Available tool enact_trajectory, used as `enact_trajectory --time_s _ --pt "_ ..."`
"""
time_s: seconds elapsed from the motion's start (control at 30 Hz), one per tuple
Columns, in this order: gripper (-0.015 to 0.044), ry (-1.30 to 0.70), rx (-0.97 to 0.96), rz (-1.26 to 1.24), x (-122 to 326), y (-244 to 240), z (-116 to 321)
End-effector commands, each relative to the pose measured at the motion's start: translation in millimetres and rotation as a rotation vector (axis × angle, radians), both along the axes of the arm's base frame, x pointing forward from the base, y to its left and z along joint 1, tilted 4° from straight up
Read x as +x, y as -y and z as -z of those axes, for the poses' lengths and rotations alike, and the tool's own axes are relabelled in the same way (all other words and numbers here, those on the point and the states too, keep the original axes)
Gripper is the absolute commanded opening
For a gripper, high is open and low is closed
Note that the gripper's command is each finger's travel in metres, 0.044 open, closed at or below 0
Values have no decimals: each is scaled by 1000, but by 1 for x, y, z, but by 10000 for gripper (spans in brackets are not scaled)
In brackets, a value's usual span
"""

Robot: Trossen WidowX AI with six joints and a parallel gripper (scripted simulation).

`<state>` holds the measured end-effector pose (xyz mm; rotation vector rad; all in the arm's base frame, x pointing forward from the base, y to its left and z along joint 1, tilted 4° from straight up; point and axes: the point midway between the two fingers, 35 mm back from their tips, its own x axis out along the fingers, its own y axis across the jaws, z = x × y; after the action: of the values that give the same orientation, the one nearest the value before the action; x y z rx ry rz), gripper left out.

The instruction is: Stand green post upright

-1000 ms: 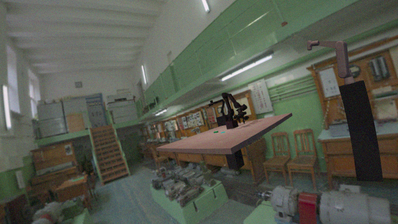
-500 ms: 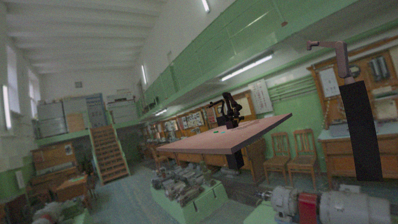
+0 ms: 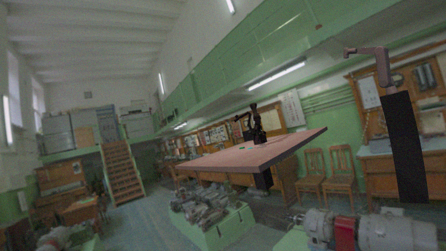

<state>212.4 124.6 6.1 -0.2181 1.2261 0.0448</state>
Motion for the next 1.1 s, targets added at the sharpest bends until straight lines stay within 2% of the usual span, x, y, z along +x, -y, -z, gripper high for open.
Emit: enact_trajectory --time_s 0.0,0.53,1.07 --pt "233 -26 15 117 12 17 -3" --pt "233 -124 93 640 42 111 -16" --pt "233 -198 213 1169 33 212 -32"
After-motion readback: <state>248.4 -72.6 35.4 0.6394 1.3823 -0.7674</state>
